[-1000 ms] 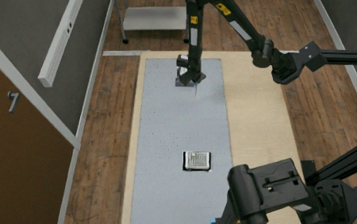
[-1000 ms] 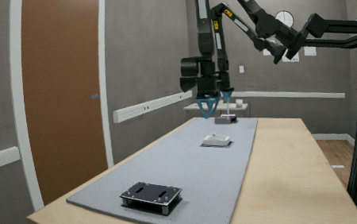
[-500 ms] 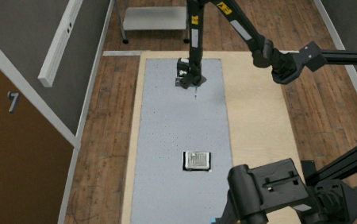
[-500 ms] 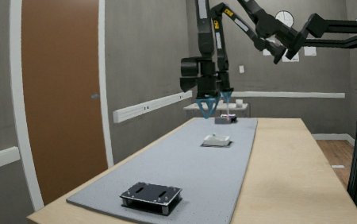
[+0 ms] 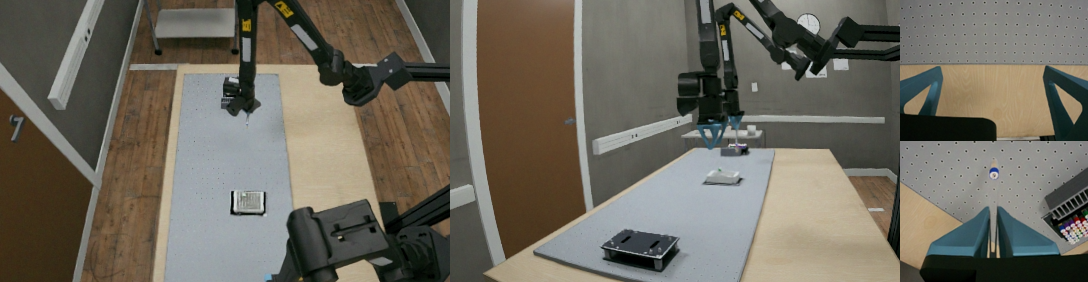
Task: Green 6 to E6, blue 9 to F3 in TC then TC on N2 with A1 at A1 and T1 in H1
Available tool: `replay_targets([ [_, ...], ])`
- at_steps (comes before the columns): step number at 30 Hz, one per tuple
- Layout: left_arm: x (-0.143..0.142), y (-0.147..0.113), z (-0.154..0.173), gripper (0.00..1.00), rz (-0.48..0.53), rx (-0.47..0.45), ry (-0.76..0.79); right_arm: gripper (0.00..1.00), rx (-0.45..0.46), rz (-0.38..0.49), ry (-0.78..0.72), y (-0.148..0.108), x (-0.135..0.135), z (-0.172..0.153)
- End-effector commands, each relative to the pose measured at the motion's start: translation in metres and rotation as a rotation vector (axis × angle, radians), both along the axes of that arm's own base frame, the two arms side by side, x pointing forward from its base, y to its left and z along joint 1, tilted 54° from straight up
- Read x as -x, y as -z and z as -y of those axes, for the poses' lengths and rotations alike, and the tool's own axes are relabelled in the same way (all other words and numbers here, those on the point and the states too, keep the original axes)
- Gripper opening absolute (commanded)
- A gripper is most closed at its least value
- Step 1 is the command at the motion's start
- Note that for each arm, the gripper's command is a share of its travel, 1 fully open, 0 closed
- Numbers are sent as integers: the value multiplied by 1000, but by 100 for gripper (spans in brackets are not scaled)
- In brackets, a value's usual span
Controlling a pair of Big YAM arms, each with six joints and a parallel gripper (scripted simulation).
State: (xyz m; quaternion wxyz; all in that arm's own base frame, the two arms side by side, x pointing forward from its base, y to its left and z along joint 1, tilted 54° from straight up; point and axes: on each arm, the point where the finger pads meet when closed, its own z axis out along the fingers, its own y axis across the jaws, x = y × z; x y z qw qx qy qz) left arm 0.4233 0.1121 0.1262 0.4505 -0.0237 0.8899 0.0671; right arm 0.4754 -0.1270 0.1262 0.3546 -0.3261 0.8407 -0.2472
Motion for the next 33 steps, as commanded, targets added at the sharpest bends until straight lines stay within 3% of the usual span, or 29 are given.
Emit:
replay_targets([
  [1,0,0,0,100,1,-3,3,9,-7,29,0,-9,0,-11],
  [33,0,0,0,100,1,-3,3,9,-11,16,0,7,0,-56],
])
